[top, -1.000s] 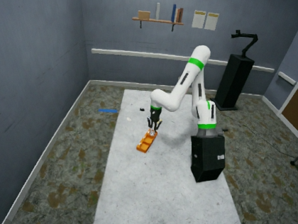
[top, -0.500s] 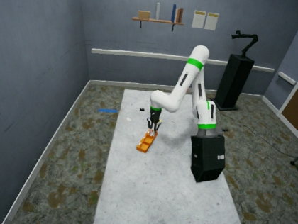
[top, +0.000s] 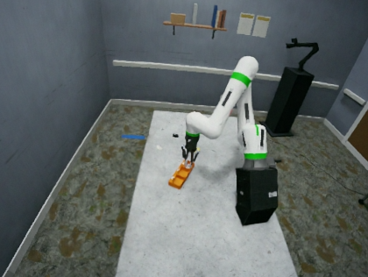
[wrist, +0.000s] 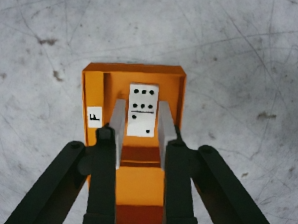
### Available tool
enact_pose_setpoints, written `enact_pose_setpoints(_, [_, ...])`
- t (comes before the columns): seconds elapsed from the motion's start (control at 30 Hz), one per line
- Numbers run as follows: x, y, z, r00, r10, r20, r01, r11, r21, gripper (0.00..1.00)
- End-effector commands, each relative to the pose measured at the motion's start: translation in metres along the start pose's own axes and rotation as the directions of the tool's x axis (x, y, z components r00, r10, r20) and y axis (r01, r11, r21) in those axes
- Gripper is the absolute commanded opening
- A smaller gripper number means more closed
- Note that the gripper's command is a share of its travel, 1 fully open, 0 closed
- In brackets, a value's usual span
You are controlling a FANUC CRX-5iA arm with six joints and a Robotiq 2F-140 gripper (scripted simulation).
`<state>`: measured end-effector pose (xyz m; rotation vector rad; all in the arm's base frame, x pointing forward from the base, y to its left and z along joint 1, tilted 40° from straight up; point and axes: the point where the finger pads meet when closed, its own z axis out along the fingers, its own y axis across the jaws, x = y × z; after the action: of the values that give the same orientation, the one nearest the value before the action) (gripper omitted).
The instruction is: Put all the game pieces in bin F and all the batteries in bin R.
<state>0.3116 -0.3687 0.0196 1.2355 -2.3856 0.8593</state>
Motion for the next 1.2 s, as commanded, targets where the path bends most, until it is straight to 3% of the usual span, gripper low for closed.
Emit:
enact_pose_setpoints(0.0, [0.0, 0.0, 0.0, 1.0, 0.0, 0.0, 0.0, 1.0, 0.0, 0.27])
enact_pose_setpoints(1.17, [0.0, 0.0, -0.045, 1.0, 0.0, 0.0, 0.0, 1.0, 0.0, 0.27])
